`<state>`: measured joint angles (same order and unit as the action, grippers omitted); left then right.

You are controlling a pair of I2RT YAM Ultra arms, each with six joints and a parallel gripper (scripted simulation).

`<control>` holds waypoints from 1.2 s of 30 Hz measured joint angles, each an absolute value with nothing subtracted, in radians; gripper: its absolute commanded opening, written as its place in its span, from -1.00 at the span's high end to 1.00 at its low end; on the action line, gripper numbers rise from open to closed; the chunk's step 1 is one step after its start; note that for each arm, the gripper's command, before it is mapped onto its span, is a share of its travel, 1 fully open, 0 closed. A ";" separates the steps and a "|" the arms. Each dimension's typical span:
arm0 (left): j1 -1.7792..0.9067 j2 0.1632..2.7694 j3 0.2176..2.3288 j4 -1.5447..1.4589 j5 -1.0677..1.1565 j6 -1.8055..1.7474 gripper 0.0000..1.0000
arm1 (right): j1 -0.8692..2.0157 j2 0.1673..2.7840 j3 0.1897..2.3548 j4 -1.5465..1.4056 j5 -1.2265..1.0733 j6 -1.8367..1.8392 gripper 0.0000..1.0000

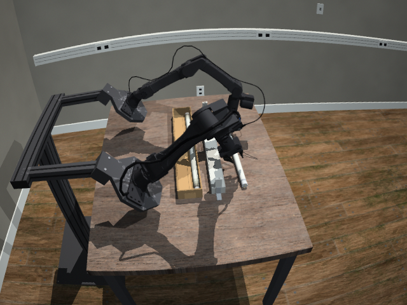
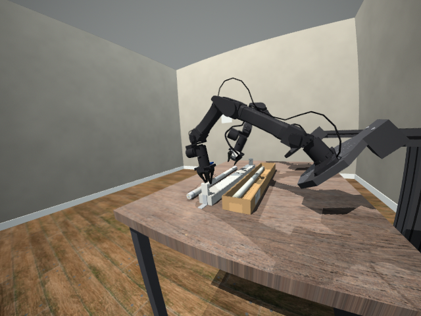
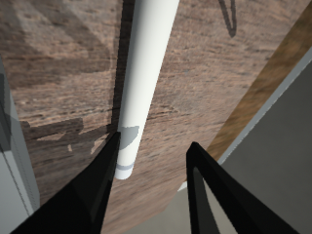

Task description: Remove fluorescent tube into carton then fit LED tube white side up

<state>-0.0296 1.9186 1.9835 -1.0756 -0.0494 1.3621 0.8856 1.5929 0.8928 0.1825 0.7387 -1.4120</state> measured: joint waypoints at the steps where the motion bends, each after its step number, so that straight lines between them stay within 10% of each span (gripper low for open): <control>1: -0.030 1.919 1.983 -1.076 -0.049 1.362 0.78 | 0.893 1.594 0.925 0.139 0.739 -1.399 0.02; 36: -0.030 1.919 1.983 -1.076 -0.049 1.362 0.78 | 0.900 1.940 1.680 -0.750 0.598 -1.093 0.02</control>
<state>-0.0296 1.9186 1.9835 -1.0756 -0.0494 1.3621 0.8997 1.9396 1.6802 -0.7498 0.5983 -1.0935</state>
